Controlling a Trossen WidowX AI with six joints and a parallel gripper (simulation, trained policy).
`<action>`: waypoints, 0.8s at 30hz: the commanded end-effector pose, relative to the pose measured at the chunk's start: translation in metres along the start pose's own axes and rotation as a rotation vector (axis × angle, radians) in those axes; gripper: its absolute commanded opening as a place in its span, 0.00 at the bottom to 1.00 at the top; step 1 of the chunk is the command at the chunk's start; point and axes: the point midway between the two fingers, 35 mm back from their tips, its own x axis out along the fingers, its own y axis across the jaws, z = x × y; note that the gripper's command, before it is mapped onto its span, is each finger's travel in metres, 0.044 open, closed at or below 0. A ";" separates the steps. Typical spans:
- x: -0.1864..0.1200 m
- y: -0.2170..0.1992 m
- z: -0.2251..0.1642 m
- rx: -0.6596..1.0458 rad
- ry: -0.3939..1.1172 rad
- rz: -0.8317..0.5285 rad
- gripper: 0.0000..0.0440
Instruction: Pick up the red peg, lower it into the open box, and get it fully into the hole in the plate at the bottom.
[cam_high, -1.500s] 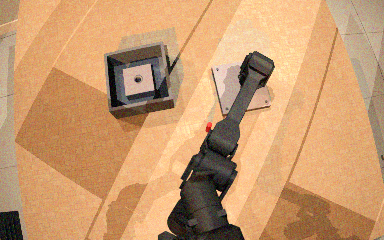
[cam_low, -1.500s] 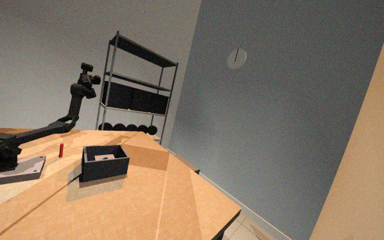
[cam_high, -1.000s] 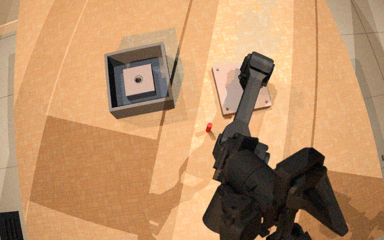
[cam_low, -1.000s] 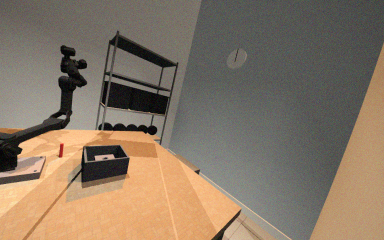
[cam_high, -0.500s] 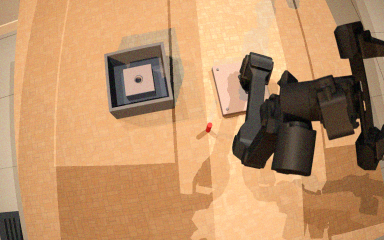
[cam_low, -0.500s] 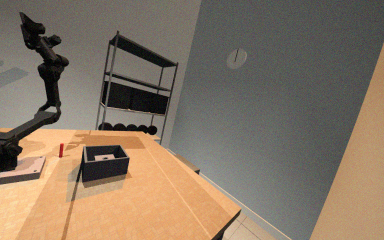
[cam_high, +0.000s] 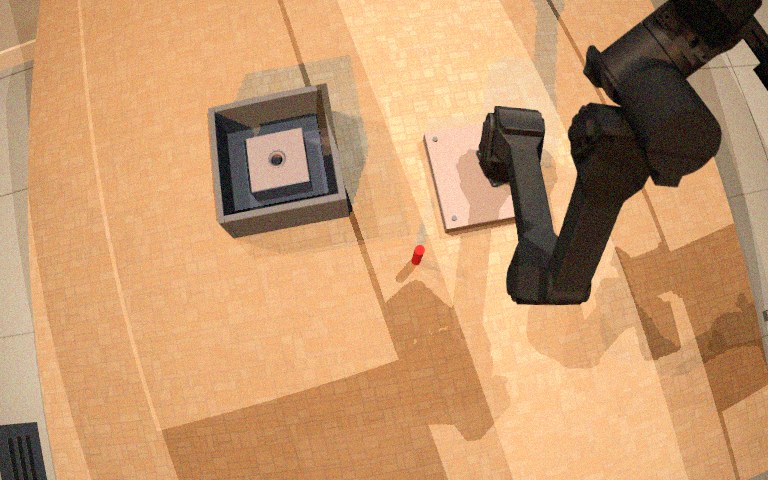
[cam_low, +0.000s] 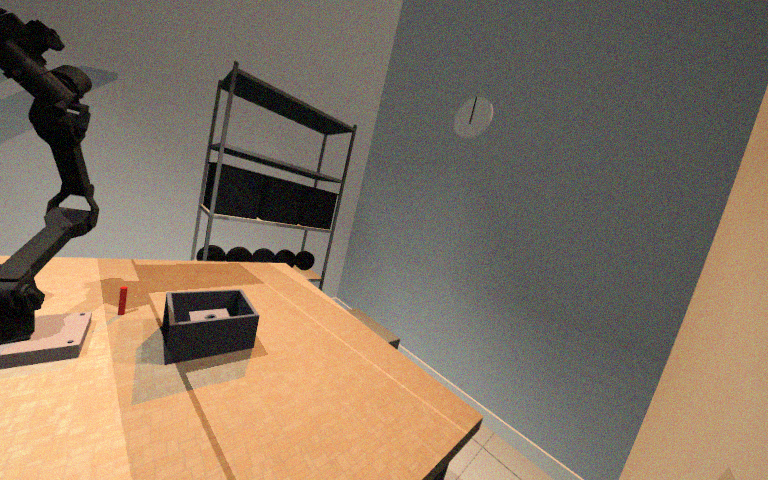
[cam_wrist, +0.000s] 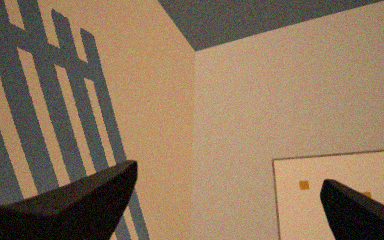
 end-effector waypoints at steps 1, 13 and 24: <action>0.012 0.041 -0.033 -0.009 0.097 0.114 1.00; 0.003 0.149 -0.115 -0.043 0.342 0.444 1.00; -0.051 0.236 -0.175 -0.102 0.542 0.756 1.00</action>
